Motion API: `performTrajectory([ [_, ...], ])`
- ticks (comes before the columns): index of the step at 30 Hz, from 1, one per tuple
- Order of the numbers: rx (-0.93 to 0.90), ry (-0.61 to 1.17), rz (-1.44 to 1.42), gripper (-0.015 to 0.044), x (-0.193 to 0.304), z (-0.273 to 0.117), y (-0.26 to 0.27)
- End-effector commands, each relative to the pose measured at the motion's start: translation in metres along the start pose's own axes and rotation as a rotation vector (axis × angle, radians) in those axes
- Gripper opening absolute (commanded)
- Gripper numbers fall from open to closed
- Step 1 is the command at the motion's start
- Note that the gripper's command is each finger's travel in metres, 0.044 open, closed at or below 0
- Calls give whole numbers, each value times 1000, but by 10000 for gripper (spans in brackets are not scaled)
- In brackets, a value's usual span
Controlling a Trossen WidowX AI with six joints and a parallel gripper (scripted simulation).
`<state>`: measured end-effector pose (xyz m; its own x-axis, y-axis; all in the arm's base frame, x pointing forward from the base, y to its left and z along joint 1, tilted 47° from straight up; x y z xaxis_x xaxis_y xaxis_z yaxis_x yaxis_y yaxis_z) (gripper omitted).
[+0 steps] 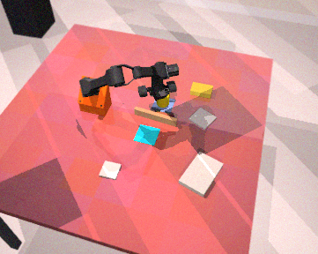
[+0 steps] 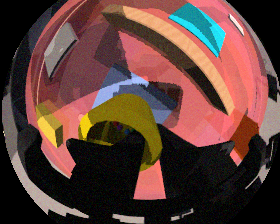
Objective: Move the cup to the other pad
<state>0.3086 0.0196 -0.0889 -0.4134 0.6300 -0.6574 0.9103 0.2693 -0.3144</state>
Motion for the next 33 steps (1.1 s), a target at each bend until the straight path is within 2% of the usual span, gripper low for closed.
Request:
performTrajectory([
  [1, 0, 0, 1, 0, 0, -1, 0],
  [19, 0, 0, -5, 0, 1, -67, 1],
  [33, -5, -3, -11, 0, 1, -63, 2],
])
Point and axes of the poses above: the point midway between the two fingers, 35 mm back from their tips, its own z axis out along the fingers, its own y axis across the jaws, x = y × z, the point moved 2 cm from there along -z, back along the fingers, and after that the axes turned 2 degrees about z, right-handed, at the moved point
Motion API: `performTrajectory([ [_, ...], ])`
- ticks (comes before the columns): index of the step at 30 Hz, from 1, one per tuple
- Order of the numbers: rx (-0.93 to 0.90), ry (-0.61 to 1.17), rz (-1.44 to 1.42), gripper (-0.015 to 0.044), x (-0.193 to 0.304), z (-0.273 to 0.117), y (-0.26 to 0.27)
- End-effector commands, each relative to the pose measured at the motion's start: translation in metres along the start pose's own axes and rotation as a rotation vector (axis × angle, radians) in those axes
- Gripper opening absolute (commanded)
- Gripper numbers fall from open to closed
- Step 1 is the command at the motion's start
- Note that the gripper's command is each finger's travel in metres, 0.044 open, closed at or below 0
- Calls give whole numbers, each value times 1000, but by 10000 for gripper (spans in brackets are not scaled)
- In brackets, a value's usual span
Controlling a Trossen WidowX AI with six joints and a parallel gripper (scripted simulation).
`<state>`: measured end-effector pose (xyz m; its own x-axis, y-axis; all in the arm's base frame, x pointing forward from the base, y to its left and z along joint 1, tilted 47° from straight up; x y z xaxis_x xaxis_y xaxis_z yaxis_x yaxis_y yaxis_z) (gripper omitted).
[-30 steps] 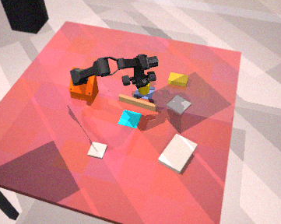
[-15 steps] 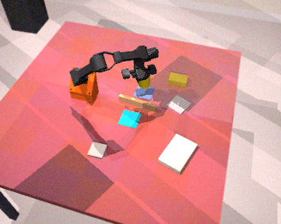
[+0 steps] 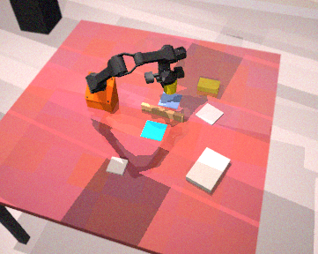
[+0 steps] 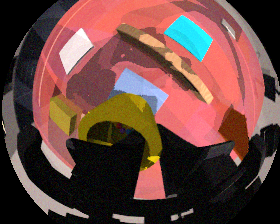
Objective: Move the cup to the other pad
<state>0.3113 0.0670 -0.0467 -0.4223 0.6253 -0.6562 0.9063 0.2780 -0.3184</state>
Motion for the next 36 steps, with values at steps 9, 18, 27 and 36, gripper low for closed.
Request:
performTrajectory([
  [9, 0, 0, -1, 0, -4, 0, -2],
  [18, 3, 1, 2, 0, -21, -1, -12],
  [27, 4, 1, 3, 0, -38, -2, -22],
  [36, 5, 1, 3, 0, -54, -3, -31],
])
Point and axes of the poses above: the point midway between the two fingers, 35 mm back from their tips, its own z axis out along the fingers, its own y axis across the jaws, x = y × z, the point moved 2 cm from there along -z, back along the fingers, and after that the axes turned 2 degrees about z, right-handed, at the moved point
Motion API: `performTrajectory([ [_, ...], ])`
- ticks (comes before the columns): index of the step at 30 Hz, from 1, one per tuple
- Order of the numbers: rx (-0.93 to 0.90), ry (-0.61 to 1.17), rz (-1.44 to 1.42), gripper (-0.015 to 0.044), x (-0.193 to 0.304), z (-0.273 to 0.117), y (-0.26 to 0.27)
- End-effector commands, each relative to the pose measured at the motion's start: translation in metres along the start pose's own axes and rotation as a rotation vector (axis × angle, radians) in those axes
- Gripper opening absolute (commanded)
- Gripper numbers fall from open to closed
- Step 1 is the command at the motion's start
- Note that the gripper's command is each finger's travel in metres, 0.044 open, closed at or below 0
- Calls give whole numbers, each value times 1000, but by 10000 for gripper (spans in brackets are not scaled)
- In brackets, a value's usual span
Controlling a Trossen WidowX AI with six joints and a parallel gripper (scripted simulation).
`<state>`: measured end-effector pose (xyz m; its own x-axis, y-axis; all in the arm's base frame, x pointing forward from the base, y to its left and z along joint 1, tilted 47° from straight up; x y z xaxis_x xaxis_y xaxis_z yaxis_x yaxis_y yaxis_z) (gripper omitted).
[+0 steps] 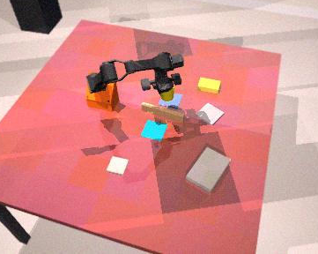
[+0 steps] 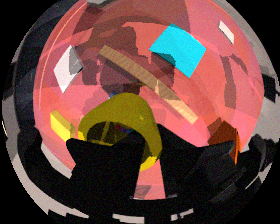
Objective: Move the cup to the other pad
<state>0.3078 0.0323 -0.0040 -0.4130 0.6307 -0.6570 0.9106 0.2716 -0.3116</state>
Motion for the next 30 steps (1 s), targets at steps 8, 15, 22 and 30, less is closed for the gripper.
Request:
performTrajectory([
  [8, 6, -3, -7, 0, -22, 0, -14],
  [15, 6, -4, -8, 0, -36, -1, -22],
  [22, 7, -4, -8, 0, -50, -1, -30],
  [30, 7, -5, -8, 0, -66, -2, -40],
])
Point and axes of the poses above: the point midway between the two fingers, 35 mm back from their tips, its own z axis out along the fingers, its own y axis across the jaws, x = y × z, the point moved 2 cm from there along -z, back along the fingers, and after that the axes turned 2 degrees about z, right-handed, at the moved point
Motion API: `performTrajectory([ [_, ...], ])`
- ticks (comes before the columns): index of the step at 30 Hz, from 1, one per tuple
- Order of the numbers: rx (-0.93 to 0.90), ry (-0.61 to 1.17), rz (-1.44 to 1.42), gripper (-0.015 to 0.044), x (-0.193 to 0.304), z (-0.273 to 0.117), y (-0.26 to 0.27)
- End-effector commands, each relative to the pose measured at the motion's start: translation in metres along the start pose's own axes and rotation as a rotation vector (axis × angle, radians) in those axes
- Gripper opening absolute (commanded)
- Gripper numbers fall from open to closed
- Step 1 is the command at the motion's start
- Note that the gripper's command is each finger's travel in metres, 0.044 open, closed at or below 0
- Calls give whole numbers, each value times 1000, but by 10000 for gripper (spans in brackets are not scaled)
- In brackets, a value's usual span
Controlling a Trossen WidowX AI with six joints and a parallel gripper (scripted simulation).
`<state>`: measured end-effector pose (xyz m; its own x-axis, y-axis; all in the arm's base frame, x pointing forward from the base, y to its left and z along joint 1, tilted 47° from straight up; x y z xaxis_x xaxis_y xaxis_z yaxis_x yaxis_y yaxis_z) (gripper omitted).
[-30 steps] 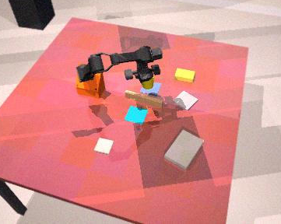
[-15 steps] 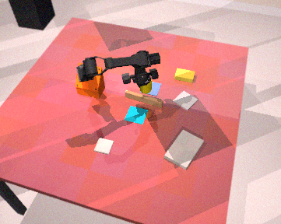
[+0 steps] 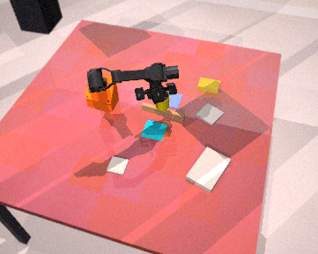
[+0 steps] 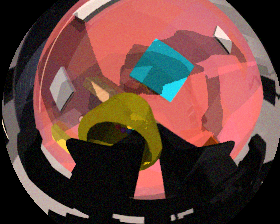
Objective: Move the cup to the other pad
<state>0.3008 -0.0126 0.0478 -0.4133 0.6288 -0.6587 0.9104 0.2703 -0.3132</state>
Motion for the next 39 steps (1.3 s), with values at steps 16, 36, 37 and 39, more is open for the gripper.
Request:
performTrajectory([
  [16, 6, -4, -8, 0, -38, 0, -26],
  [36, 8, -6, -8, 0, -76, 1, -55],
  [37, 8, -6, -8, 0, -76, 2, -55],
  [39, 8, -6, -8, 0, -76, 3, -54],
])
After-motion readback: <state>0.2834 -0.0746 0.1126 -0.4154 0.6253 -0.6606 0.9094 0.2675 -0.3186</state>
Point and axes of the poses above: the point midway between the two fingers, 35 mm back from their tips, its own z axis out along the fingers, its own y axis across the jaws, x = y × z, the point moved 2 cm from there along -z, back along the fingers, and after that the axes turned 2 degrees about z, right-handed, at the moved point
